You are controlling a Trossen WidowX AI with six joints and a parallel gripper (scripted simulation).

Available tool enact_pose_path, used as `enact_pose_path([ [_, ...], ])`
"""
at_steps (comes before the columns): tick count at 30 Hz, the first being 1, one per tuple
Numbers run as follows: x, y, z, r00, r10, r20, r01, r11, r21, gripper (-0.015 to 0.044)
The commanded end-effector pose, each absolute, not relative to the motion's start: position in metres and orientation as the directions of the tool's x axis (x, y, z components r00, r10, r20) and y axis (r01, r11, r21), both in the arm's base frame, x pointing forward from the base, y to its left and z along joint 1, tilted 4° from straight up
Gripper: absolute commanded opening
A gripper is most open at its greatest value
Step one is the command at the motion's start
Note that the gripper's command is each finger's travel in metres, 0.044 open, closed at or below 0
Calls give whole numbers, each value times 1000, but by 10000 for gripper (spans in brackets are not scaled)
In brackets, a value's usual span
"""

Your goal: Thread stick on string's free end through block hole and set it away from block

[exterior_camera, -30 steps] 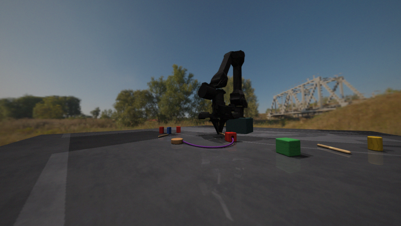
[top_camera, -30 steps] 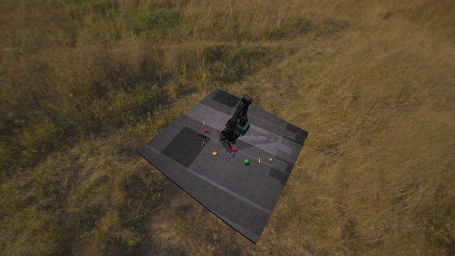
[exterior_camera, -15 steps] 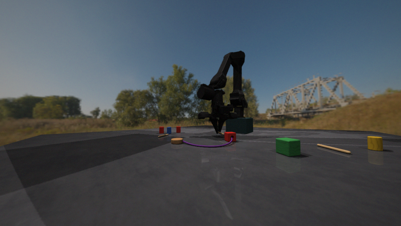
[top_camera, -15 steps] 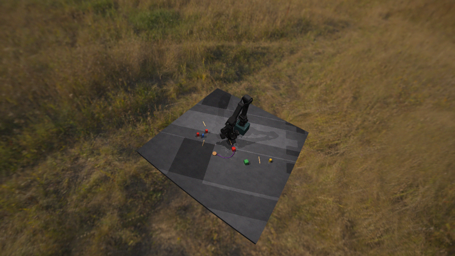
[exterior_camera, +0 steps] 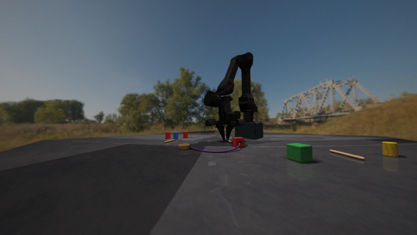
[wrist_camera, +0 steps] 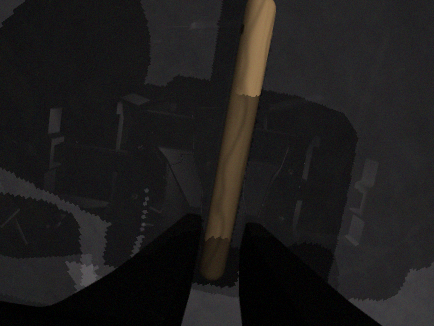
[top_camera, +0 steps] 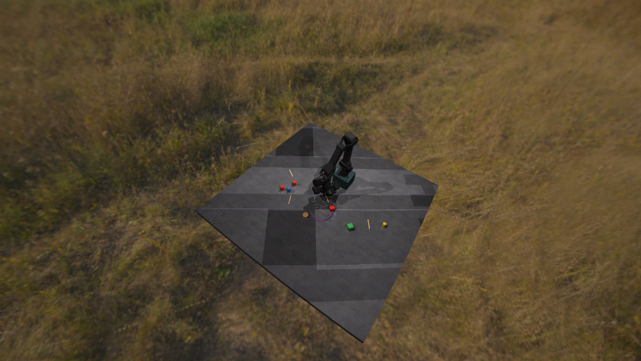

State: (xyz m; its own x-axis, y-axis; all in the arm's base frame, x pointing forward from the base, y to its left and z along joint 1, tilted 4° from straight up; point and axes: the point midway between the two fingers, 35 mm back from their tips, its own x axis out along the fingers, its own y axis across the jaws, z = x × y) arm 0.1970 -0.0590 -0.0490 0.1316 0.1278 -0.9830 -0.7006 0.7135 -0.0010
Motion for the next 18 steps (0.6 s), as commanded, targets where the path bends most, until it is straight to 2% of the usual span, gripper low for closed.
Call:
enact_pose_path([
  [1,197,-58,-49,130,130,-983,-701,713,2,157],
  [3,198,-60,-41,130,129,-983,-701,713,1,210],
  [9,194,-64,29,133,126,-983,-701,714,-4,210],
  [17,193,-64,32,133,126,-983,-701,714,-4,210],
  [18,193,-64,26,127,126,-984,-696,718,2,236],
])
